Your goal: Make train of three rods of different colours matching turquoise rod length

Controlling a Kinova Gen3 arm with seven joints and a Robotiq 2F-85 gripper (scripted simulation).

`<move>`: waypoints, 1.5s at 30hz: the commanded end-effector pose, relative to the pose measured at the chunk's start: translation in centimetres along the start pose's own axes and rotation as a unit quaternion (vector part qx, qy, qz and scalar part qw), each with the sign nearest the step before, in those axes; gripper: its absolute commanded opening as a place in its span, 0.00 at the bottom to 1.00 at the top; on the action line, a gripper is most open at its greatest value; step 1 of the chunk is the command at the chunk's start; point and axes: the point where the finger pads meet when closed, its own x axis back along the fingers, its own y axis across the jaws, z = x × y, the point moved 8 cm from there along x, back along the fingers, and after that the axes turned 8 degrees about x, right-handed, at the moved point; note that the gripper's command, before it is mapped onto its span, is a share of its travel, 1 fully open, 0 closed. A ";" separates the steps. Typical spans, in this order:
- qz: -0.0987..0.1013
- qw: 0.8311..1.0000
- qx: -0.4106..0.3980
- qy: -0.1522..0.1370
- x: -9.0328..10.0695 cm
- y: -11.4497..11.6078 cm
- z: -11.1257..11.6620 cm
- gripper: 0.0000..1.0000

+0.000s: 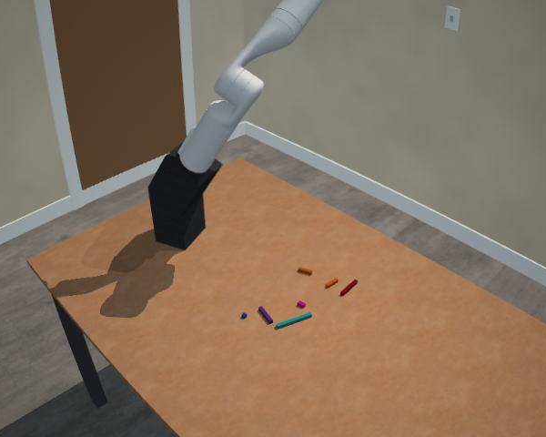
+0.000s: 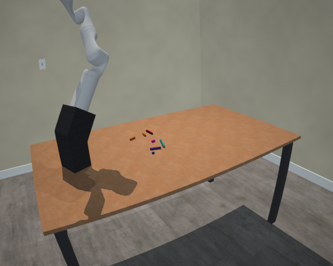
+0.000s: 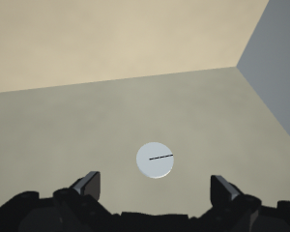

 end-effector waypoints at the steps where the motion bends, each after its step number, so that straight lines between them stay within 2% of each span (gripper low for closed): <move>1: 0.001 1.000 0.008 0.009 -0.4 0.3 1.3 1.00; 10: 0.001 1.000 0.008 0.009 -0.4 0.3 1.3 1.00; 11: 0.004 0.999 0.037 0.030 -0.9 1.0 4.4 1.00; 20: 0.004 0.999 0.037 0.030 -0.9 1.0 4.4 1.00; 21: 0.007 0.996 0.067 0.051 -1.2 1.5 7.6 1.00; 30: 0.007 0.996 0.067 0.051 -1.2 1.5 7.6 1.00; 31: 0.010 0.993 0.097 0.072 -1.4 1.9 10.8 1.00; 40: 0.010 0.993 0.097 0.072 -1.4 1.9 10.8 1.00; 41: 0.012 0.987 0.128 0.094 -1.5 2.1 14.1 1.00; 45: 0.012 0.987 0.128 0.094 -1.5 2.1 14.1 1.00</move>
